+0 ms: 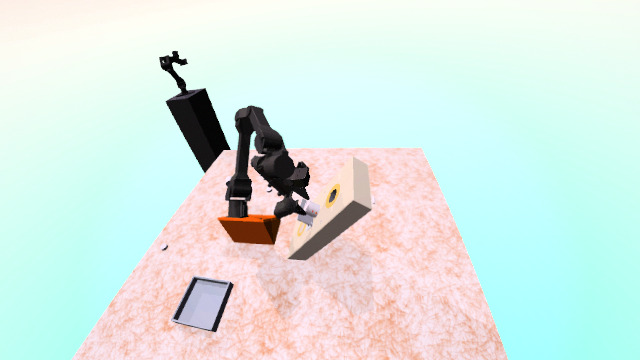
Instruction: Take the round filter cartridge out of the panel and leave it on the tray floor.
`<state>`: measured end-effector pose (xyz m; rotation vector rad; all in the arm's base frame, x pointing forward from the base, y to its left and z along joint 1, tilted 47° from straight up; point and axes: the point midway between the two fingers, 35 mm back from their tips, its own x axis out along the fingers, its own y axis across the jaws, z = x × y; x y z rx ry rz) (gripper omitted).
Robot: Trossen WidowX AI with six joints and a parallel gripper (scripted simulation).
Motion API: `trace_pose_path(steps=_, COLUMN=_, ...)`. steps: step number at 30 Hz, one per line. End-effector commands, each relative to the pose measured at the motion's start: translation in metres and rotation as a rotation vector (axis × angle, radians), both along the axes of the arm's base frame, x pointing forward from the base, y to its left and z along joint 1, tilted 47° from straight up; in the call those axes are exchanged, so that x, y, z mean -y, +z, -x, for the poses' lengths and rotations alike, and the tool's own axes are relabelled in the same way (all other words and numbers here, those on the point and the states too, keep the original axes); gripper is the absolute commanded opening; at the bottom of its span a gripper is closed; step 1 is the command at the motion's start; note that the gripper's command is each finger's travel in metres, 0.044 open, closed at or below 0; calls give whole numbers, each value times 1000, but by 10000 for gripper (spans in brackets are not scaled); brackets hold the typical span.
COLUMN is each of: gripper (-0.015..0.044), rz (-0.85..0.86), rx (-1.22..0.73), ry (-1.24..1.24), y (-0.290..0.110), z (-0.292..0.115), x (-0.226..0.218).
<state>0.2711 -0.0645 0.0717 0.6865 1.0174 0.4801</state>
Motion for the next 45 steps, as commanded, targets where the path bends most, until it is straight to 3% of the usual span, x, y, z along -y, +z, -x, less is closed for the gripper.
trace_pose_path(steps=1, gripper=305, rz=-9, rx=-6, ry=-2, y=-4, z=-1, x=-6)
trace_pose_path(steps=11, gripper=305, rz=-13, rx=-4, ry=-2, y=-12, z=-7, x=-16)
trace_pose_path(steps=28, gripper=191, rz=-3, rx=2, ry=1, y=-9, z=-7, x=-12)
trace_pose_path(steps=35, gripper=8, rz=-6, rx=3, ry=1, y=-4, z=-13, x=-8)
trace_pose_path(steps=45, gripper=0, rz=-4, rx=-1, ry=-1, y=15, z=-17, x=15)
